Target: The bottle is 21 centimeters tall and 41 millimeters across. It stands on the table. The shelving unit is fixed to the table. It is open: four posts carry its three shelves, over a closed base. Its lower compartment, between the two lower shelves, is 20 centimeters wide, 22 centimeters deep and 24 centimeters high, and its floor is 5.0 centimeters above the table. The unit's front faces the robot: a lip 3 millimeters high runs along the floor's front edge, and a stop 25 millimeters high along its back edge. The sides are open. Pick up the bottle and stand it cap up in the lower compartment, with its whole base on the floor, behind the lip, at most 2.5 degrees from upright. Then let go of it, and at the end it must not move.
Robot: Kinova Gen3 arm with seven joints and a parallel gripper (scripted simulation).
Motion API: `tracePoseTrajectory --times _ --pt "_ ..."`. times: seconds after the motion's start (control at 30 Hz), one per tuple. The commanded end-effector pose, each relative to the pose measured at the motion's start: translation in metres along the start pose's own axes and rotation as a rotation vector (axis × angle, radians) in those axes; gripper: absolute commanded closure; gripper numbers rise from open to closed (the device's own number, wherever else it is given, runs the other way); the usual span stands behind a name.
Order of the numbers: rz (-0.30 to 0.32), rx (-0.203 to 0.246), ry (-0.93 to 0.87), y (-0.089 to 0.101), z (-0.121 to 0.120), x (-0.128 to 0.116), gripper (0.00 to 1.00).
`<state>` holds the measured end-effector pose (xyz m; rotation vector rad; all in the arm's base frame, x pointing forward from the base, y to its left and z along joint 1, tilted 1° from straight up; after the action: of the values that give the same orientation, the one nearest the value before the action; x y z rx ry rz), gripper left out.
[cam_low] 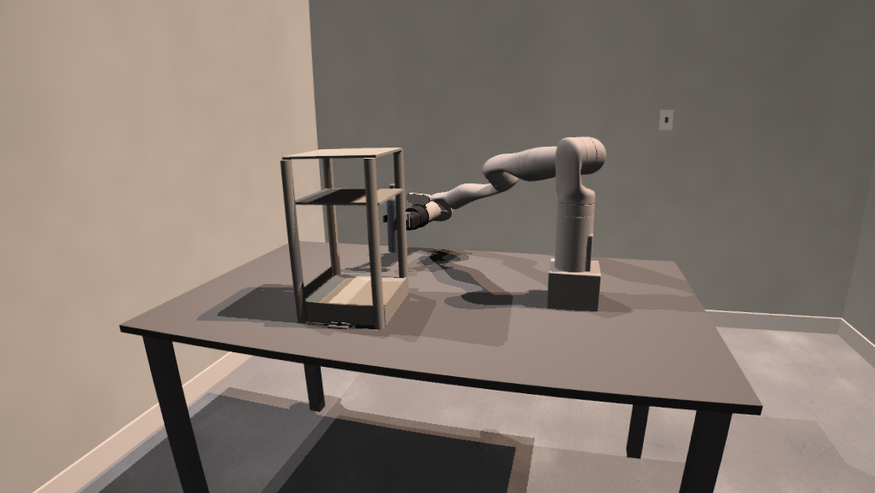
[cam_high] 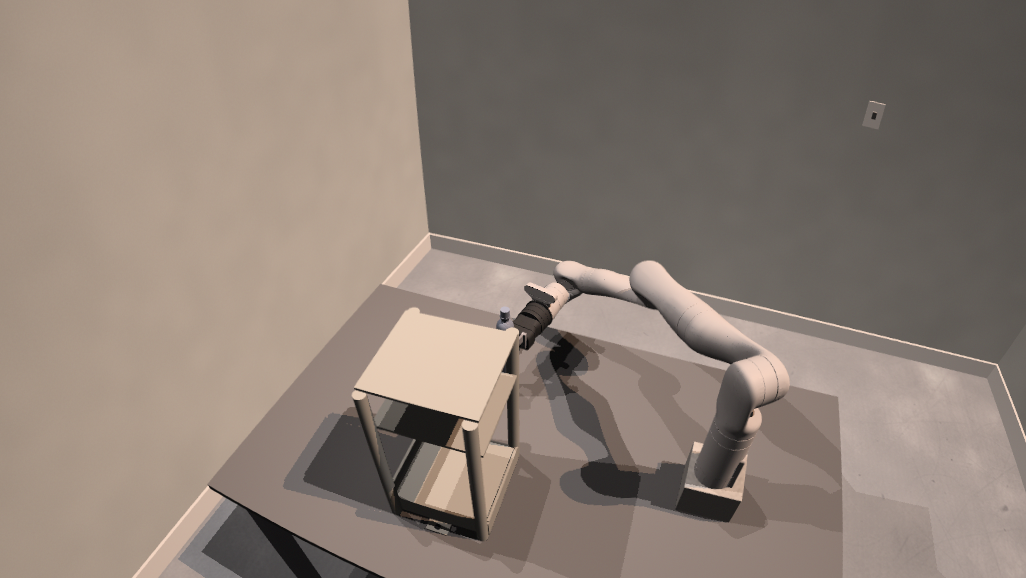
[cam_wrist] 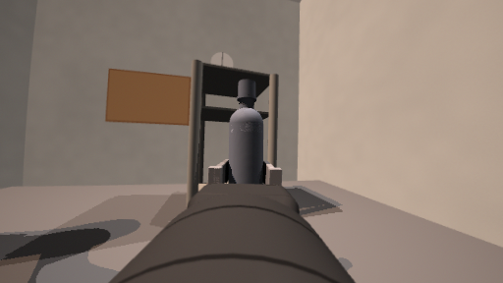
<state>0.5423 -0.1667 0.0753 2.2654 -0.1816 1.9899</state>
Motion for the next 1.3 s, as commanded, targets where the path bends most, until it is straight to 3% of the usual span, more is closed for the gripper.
tracePoseTrajectory --times 0.0,0.57,0.97,1.27 --pt "0.000 0.000 0.002 0.000 0.000 0.002 1.00" --pt "0.000 0.000 0.002 -0.010 -0.002 0.001 1.00" --pt "0.000 0.000 0.002 -0.031 -0.008 0.001 1.00" --pt "0.000 0.000 0.002 -0.058 -0.015 0.000 1.00"
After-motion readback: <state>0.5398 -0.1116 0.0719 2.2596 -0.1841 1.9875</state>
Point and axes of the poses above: the point where the finger pads meet when closed, its own y axis back along the fingers, its own z axis across the jaws, x = y × z, the point moved 3 cm from there along y, back along the fingers, and after that the axes turned 7 degrees about -y, right-handed, at the moved point
